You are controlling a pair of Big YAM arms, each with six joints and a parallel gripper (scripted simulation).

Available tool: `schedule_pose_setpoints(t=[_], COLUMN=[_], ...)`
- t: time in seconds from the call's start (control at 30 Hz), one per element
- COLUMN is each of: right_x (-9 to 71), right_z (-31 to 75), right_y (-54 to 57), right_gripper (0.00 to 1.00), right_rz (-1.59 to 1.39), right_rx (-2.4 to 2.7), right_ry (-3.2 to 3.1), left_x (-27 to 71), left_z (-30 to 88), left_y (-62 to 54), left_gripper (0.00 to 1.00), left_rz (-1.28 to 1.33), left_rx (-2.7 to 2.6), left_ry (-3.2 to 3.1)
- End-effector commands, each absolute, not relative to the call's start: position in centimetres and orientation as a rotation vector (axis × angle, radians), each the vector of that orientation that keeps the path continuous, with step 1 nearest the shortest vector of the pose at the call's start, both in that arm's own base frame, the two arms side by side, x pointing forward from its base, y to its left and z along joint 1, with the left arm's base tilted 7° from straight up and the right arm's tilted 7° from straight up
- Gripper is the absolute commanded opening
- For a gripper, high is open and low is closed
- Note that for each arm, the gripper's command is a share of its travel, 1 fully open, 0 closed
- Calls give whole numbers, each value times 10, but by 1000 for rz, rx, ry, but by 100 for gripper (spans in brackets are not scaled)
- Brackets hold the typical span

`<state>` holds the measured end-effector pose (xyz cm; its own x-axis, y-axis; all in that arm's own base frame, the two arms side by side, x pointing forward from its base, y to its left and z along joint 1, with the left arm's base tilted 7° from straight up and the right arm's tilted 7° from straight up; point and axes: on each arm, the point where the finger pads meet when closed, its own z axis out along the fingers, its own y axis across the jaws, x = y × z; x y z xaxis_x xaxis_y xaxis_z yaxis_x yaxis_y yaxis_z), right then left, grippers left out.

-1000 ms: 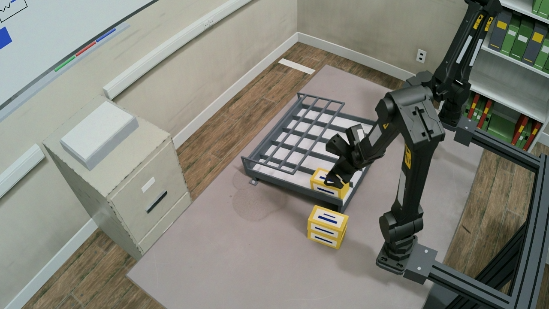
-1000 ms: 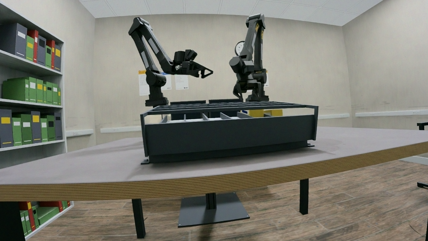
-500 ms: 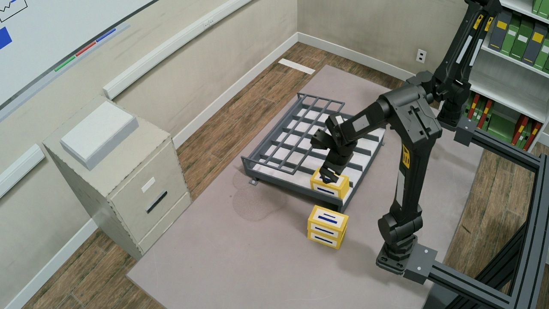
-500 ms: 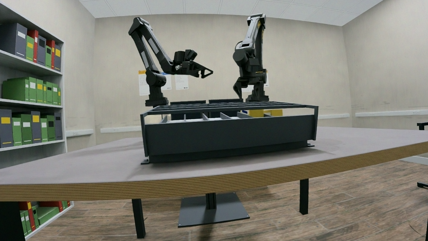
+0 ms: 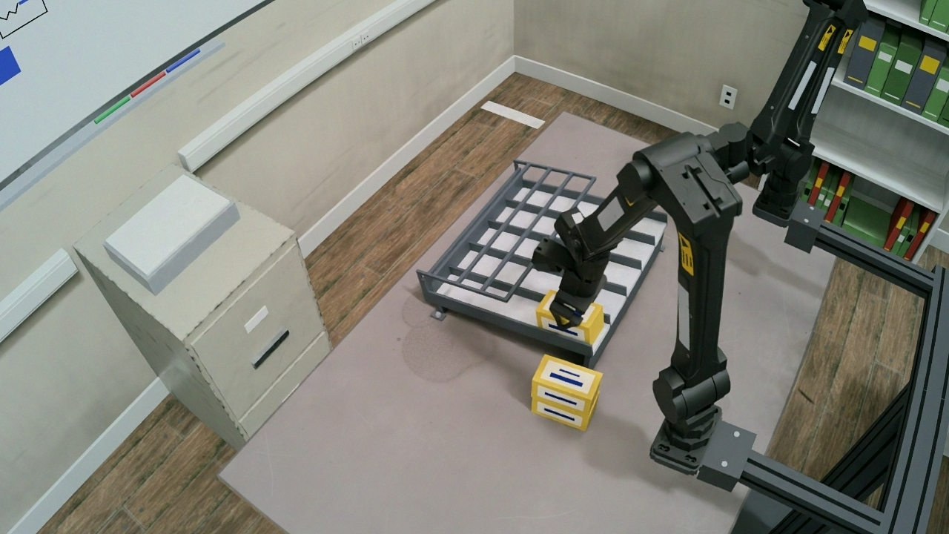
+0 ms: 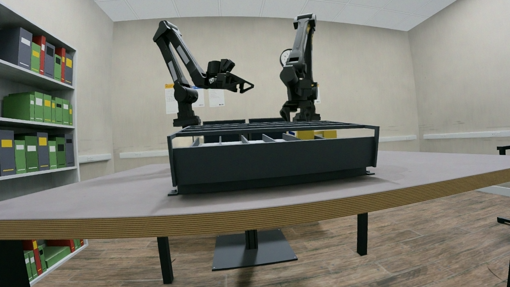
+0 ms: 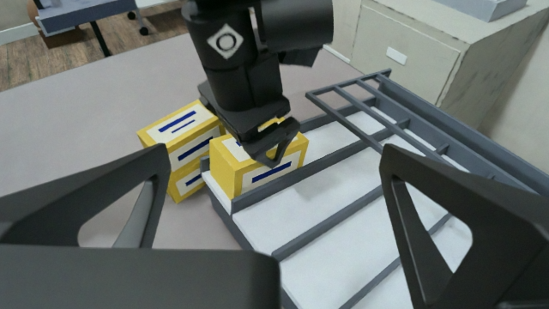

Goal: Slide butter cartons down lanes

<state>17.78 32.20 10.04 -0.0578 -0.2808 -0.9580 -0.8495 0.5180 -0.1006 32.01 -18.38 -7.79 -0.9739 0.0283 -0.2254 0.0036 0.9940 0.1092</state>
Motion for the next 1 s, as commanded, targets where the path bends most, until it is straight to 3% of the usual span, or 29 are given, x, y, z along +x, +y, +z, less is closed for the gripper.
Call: schedule_pose_setpoints(t=[0.0, 0.47, 0.97], right_x=[178, 178, 178], right_z=[111, 111, 111], right_y=[330, 330, 330], right_gripper=[100, 100, 100], right_rz=[638, 638, 638], right_rx=[-973, -973, -973], right_ry=[1587, 1587, 1587], left_x=[334, 333, 327], left_z=[-81, -79, 16], left_y=[-194, -189, -247], left_gripper=[85, 60, 60], left_rz=[138, 132, 103], left_rx=[30, 19, 25], left_ry=[2891, 2882, 2864])
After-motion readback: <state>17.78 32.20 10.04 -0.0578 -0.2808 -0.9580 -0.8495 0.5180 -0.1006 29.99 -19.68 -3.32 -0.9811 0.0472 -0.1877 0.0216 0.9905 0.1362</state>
